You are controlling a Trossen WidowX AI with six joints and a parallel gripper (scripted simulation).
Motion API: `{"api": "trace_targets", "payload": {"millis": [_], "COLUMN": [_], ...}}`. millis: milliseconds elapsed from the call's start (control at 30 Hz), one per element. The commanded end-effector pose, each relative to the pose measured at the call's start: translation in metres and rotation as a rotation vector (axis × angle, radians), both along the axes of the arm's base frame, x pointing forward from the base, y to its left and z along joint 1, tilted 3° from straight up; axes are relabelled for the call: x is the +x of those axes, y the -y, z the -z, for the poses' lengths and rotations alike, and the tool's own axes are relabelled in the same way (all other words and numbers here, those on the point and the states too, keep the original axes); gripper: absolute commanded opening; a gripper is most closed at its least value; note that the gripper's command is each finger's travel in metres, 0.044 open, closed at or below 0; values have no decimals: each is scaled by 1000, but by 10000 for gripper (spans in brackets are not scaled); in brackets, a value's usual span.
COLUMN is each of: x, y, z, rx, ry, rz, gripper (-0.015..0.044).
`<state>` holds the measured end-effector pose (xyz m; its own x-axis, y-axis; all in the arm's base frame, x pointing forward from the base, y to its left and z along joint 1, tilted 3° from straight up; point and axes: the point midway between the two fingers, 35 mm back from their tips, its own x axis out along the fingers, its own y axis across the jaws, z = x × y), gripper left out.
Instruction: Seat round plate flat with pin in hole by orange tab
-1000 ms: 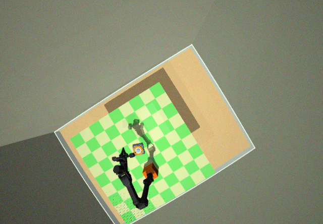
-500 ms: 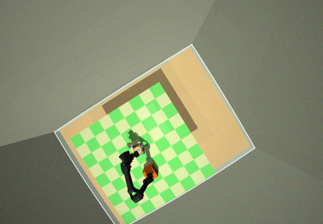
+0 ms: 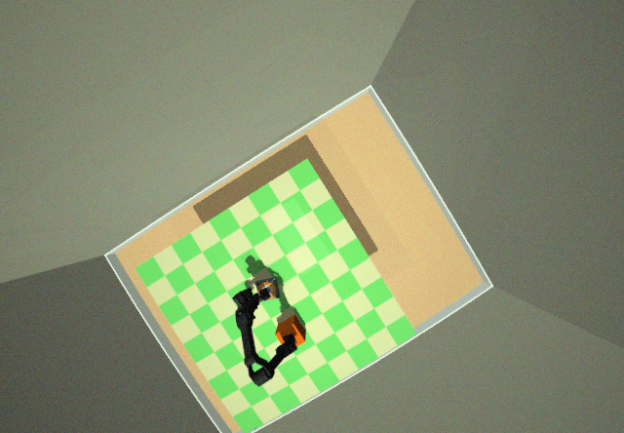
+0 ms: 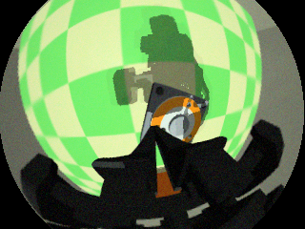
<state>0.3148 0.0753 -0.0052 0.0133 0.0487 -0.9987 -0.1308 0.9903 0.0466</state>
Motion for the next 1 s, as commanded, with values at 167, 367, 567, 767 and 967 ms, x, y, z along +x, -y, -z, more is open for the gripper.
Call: {"api": "trace_targets", "payload": {"millis": [167,367,567,767,967], "x": [-4,-11,-19,-25,-31], "y": [-1,-1,-2,0,3], "z": [14,14,15,16,16], "rx": [4,4,4,3,3], "ry": [-13,-14,-15,-15,-16], "rz": [-2,-2,-2,-2,-2], "gripper": [0,0,0,0,0]}}
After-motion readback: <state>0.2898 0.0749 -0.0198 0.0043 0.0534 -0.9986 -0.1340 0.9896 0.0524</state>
